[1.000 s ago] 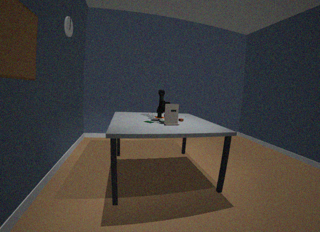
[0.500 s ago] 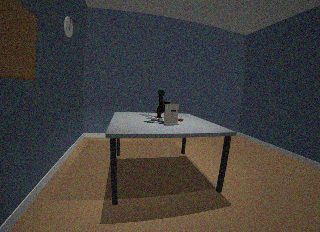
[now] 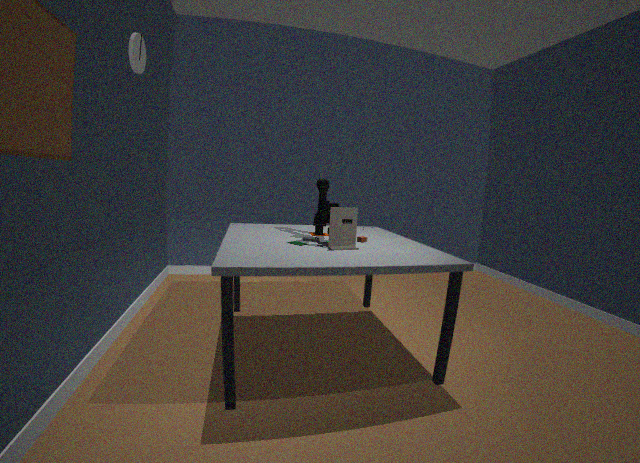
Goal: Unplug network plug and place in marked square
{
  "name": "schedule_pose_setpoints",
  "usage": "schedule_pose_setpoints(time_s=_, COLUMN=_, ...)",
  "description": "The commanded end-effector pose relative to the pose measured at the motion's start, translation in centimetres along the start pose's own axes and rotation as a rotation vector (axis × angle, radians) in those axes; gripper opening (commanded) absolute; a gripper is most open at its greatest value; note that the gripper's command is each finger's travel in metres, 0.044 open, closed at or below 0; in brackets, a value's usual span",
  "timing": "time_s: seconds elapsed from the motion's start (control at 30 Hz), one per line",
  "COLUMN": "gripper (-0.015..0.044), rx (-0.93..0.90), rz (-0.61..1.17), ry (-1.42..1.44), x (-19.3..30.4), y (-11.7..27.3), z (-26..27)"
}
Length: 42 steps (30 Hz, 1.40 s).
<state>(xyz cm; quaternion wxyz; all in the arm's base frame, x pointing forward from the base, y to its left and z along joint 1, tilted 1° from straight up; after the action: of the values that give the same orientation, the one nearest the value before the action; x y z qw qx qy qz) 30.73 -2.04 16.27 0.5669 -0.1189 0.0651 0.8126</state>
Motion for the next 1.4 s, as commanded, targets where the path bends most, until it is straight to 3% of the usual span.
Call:
schedule_pose_setpoints(time_s=0.0, gripper=0.0000, rx=0.001, rz=0.000, ry=-0.003, x=0.1, y=0.4, z=0.0)
schedule_pose_setpoints(time_s=1.37, gripper=0.0000, rx=0.003, rz=0.001, ry=-0.004, x=0.6, y=2.9, z=0.1)
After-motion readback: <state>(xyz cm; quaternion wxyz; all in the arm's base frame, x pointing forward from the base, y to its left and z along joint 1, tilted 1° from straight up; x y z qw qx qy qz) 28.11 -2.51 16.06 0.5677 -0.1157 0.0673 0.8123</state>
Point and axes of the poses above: the point midway between the two fingers, 35 mm back from their tips, its own y axis back along the fingers, its own z axis across the jaws, x = y × z, the point moved 10 cm from there along y, back along the fingers, and after that the axes turned 15 degrees about y, right-handed, at the moved point
